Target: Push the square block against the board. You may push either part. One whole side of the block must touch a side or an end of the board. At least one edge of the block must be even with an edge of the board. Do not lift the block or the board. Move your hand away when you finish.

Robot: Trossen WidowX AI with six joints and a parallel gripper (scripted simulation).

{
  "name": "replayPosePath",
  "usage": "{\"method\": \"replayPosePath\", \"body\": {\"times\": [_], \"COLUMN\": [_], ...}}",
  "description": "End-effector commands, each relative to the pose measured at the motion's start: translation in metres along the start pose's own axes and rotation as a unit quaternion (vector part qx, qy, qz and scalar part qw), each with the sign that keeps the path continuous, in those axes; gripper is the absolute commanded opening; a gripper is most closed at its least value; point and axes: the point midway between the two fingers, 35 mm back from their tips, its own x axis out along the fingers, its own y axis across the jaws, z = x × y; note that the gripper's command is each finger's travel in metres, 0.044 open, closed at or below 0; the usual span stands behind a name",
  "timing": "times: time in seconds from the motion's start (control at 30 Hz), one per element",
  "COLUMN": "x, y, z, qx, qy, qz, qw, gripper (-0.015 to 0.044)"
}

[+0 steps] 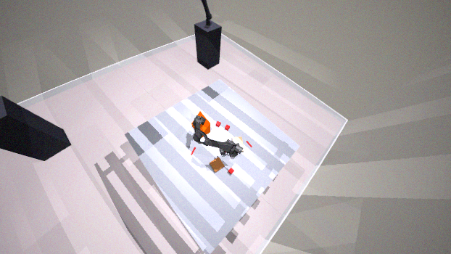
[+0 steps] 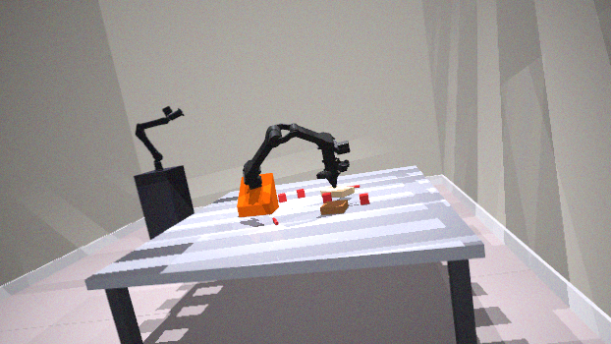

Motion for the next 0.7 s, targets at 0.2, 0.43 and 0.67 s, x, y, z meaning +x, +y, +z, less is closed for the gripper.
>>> {"method": "replayPosePath", "body": {"times": [0.2,0.43,0.67], "x": [0.032,0.059,0.059], "y": [-0.008,-0.010,-0.009], "z": [-0.001,-0.001,-0.004], "qx": [-0.017,-0.017,-0.017], "qy": [0.006,0.006,0.006], "qz": [-0.016,-0.017,-0.017], "qw": [1.000,1.000,1.000], "gripper": [0.0000,0.0000,0.0000]}}
